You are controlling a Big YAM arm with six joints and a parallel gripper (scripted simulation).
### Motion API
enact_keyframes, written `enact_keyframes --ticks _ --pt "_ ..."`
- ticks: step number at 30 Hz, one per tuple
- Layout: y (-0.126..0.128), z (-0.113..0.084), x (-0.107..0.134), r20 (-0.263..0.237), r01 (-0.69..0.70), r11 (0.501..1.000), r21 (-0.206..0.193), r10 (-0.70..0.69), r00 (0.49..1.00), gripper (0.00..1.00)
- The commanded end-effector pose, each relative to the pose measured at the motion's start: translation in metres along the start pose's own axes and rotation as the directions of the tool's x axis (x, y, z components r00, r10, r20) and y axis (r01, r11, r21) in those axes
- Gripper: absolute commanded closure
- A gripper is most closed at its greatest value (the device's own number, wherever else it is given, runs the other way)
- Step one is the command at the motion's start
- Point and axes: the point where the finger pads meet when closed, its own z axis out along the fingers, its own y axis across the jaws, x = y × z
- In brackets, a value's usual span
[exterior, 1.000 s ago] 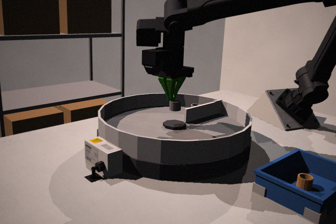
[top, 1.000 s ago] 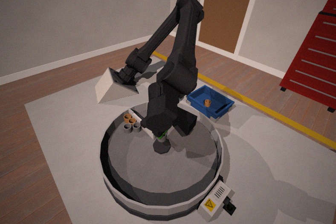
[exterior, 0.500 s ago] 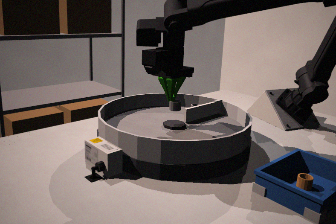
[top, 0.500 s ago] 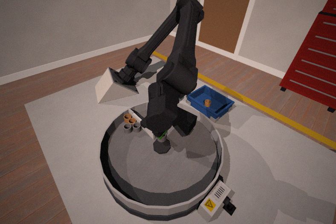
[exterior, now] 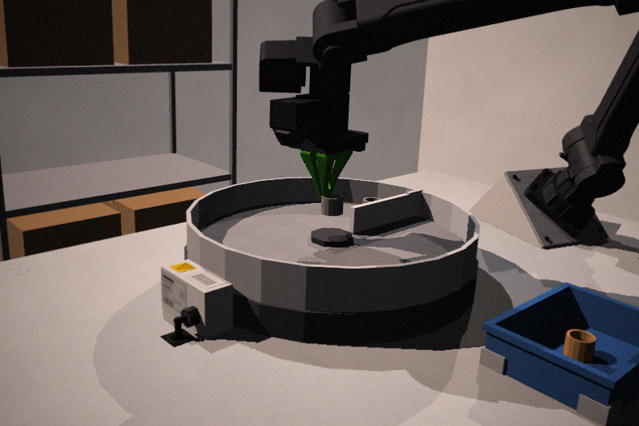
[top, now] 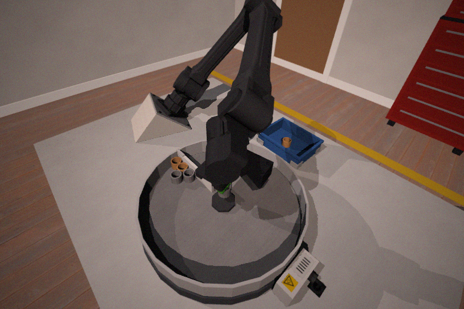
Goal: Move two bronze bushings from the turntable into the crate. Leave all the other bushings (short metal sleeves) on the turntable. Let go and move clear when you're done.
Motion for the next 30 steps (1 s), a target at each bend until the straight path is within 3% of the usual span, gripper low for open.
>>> enact_keyframes --ticks 1,8,13,18,30 --pt "0.0 0.003 0.001 0.01 -0.011 1.0 0.007 0.011 1.0 1.0" --pt "0.001 0.026 0.002 -0.007 -0.014 1.0 -0.009 0.013 1.0 1.0" --pt "-0.008 0.013 0.007 0.021 -0.033 0.999 0.013 0.033 0.999 1.0" --pt "-0.001 0.031 0.003 -0.001 -0.018 1.0 -0.004 0.018 1.0 1.0" --pt "-0.003 0.025 0.005 0.007 -0.024 1.0 0.001 0.024 1.0 1.0"
